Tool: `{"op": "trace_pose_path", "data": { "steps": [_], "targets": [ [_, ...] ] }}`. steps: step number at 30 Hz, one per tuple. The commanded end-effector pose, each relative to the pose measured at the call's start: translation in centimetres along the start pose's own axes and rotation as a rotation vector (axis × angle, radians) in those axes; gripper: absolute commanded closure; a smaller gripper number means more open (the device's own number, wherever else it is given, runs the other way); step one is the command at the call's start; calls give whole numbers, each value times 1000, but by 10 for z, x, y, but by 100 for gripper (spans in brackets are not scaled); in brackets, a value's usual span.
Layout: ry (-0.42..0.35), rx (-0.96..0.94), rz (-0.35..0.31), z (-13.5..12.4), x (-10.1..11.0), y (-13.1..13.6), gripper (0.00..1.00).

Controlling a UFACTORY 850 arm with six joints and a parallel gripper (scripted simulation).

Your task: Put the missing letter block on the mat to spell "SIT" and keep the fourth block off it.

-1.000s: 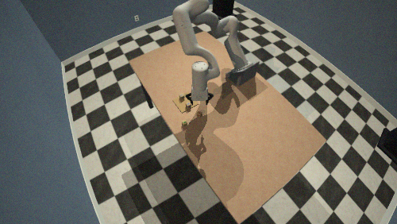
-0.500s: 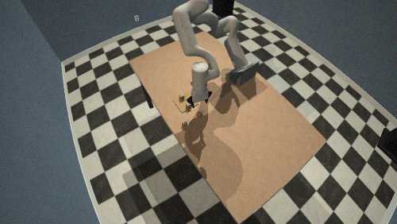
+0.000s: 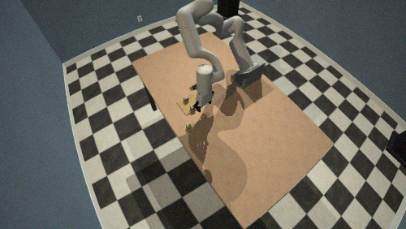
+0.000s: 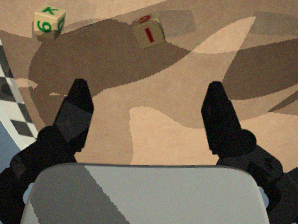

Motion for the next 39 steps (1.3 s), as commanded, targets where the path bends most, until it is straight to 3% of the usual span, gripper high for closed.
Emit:
{"op": "trace_pose_path", "data": {
  "steps": [1,39],
  "targets": [
    [-2,113,-7,0,-1,-1,0],
    [-5,1058,-5,0,-15,-1,0]
  ]
}}
Point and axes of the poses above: the point where the finger pads meet when closed, its own x axis back along the fingers, its own y axis across the jaws, z = x × y, the point moved 6 cm from there along x, back along the fingers, and after that the axes turned 8 degrees about -x, right-handed, at the moved point
